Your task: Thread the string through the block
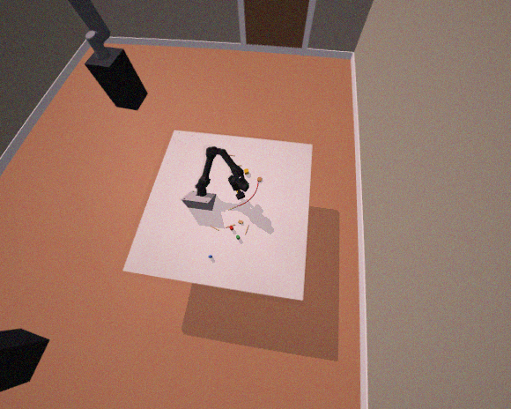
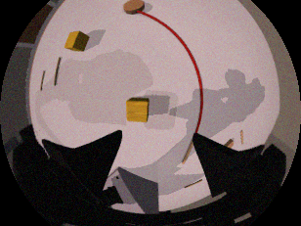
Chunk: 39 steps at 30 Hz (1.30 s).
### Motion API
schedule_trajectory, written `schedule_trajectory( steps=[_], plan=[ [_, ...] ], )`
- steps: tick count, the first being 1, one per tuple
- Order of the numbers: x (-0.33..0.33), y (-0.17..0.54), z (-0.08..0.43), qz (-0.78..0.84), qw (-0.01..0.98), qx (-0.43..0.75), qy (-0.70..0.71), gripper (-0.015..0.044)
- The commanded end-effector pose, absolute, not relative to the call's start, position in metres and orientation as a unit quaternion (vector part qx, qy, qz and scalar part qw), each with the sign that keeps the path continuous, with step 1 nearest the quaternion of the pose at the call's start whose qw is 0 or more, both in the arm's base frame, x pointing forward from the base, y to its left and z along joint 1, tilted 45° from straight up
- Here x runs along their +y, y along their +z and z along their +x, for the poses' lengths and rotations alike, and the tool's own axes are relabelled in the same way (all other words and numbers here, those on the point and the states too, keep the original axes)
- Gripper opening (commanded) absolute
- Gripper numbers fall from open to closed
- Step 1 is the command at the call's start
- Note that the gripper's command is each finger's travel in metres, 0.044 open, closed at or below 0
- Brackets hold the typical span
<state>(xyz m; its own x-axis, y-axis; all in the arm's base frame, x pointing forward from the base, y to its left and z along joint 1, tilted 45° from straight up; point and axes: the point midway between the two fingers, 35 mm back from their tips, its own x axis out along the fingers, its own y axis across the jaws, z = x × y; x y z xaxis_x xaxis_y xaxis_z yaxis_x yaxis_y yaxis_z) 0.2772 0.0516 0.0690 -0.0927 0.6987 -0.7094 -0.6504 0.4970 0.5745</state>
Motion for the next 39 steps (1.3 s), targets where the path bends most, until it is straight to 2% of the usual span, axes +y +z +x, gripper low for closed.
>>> schedule_trajectory(
  steps=[1, 10, 19, 29, 39],
  plan=[
    [0.027, 0.049, 0.288, 0.315, 0.601, 0.706, 0.203, 0.044],
    [0.015, 0.037, 0.29, 0.461, 0.498, 0.734, 0.012, 0.044],
    [0.004, 0.026, 0.291, 0.575, 0.36, 0.712, -0.18, 0.044],
    [-0.008, 0.014, 0.291, 0.655, 0.178, 0.631, -0.377, 0.044],
    [-0.019, 0.003, 0.291, 0.678, -0.017, 0.498, -0.54, 0.044]
  ],
)
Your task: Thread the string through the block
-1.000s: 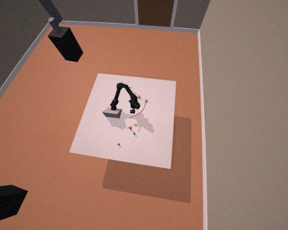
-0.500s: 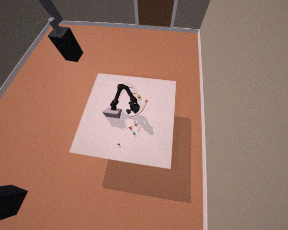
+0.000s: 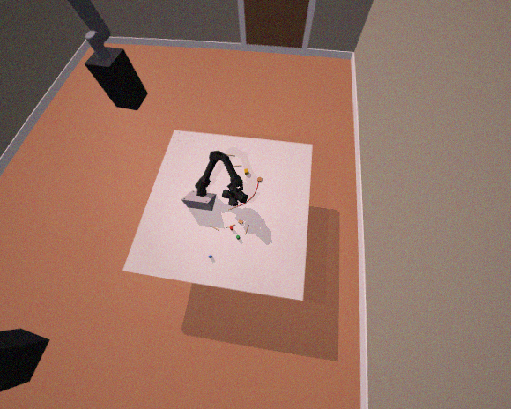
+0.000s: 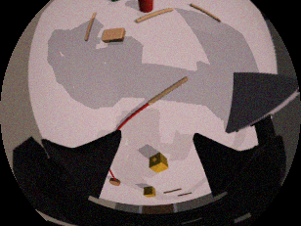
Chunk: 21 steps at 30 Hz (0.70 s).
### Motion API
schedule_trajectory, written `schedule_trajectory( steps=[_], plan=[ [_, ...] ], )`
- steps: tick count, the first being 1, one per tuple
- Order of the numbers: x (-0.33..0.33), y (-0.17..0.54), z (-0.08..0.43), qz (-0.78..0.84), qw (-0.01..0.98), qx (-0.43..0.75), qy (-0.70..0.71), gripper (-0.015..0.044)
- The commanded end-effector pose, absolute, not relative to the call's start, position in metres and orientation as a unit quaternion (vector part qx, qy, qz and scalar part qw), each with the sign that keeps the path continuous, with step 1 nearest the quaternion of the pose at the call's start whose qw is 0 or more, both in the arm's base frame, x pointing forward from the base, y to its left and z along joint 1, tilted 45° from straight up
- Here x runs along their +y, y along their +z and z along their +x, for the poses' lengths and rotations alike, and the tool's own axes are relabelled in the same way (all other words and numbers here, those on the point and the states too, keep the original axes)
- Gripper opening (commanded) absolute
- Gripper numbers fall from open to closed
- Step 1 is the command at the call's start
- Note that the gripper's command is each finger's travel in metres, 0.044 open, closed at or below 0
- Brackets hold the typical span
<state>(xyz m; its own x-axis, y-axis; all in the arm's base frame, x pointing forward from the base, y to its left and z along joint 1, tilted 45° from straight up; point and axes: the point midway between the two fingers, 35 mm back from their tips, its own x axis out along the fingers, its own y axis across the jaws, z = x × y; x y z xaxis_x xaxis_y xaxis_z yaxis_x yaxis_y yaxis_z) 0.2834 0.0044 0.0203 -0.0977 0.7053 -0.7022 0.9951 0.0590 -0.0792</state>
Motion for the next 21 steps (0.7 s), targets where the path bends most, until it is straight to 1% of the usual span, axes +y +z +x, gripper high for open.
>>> schedule_trajectory(
  steps=[1, 20, 21],
  plan=[
    [-0.0191, 0.0024, 0.2905, 0.677, -0.035, 0.484, -0.553, 0.044],
    [-0.0194, 0.0021, 0.2905, 0.677, -0.041, 0.479, -0.557, 0.044],
    [-0.0194, 0.0021, 0.2905, 0.677, -0.041, 0.479, -0.557, 0.0414]
  ],
)
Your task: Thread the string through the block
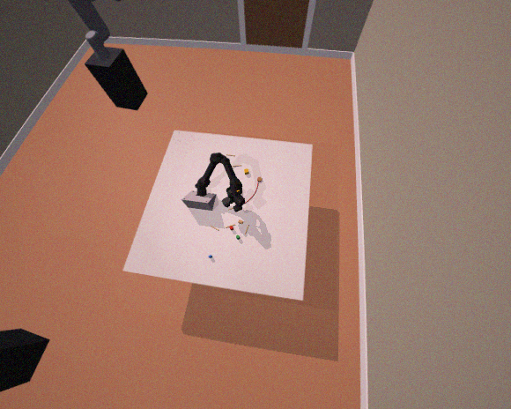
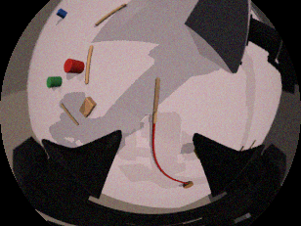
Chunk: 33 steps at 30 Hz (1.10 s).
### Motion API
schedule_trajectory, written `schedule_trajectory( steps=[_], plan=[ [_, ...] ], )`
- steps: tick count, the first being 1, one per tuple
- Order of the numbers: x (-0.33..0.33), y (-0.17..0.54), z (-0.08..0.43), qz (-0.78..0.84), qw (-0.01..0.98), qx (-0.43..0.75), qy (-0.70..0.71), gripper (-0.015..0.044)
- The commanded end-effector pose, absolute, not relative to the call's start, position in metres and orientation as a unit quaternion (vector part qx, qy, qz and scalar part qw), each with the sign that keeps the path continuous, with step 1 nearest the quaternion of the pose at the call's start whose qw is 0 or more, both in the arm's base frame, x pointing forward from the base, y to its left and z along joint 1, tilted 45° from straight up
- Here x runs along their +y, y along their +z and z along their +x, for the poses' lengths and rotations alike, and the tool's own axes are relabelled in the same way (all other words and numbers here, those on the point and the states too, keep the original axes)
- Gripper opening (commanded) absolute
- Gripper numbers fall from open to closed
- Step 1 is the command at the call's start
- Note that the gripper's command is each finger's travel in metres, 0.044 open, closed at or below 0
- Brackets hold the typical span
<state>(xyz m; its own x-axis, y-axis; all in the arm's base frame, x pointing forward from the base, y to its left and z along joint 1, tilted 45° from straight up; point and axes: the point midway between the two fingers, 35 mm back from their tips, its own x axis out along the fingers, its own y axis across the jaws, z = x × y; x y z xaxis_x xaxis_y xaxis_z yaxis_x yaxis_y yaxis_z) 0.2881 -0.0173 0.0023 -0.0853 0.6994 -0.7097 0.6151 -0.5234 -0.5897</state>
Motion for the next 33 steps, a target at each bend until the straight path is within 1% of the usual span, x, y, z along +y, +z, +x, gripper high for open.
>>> schedule_trajectory(
  steps=[1, 11, 33],
  plan=[
    [-0.019, 0.002, 0.291, -0.677, 0.041, -0.479, 0.557, 0.0387],
    [-0.019, 0.002, 0.291, -0.677, 0.041, -0.479, 0.557, 0.0125],
    [-0.009, -0.009, 0.29, -0.677, 0.041, -0.479, 0.558, 0.0122]
  ],
)
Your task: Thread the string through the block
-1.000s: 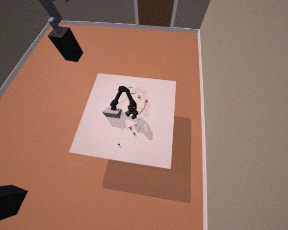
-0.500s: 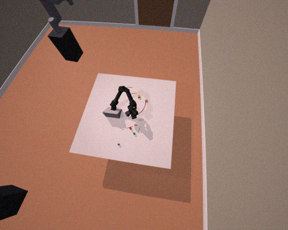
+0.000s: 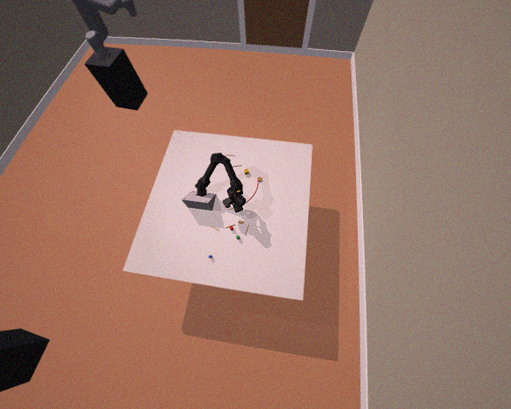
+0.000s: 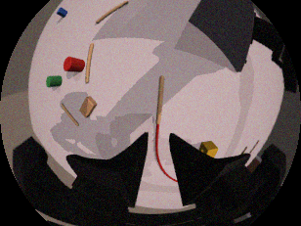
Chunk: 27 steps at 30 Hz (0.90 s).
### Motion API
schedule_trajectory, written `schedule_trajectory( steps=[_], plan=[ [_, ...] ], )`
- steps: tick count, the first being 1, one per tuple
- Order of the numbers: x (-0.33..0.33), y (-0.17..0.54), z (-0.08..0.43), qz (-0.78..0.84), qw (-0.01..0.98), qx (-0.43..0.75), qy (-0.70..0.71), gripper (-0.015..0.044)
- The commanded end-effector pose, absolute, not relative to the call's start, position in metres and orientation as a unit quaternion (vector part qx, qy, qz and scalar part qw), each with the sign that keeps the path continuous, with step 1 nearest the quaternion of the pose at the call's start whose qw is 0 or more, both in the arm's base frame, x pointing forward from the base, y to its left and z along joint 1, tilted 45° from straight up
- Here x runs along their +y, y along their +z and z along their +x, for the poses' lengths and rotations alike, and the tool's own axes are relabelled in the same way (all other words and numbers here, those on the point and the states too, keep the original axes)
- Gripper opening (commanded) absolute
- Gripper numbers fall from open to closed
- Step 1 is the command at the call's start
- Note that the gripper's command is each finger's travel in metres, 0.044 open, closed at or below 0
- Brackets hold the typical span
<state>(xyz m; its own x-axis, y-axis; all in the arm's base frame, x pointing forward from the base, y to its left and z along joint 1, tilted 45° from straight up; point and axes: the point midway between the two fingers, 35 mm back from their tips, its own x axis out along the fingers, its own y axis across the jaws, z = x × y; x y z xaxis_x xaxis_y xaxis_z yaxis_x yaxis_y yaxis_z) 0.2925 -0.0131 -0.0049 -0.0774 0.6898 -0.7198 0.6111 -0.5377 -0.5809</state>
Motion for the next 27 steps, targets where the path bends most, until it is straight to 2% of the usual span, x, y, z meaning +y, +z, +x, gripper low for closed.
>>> schedule_trajectory(
  steps=[1, 27],
  plan=[
    [-0.008, -0.011, 0.29, -0.677, 0.041, -0.479, 0.558, 0.0122],
    [0.022, -0.04, 0.286, -0.677, 0.042, -0.48, 0.557, 0.0122]
  ],
)
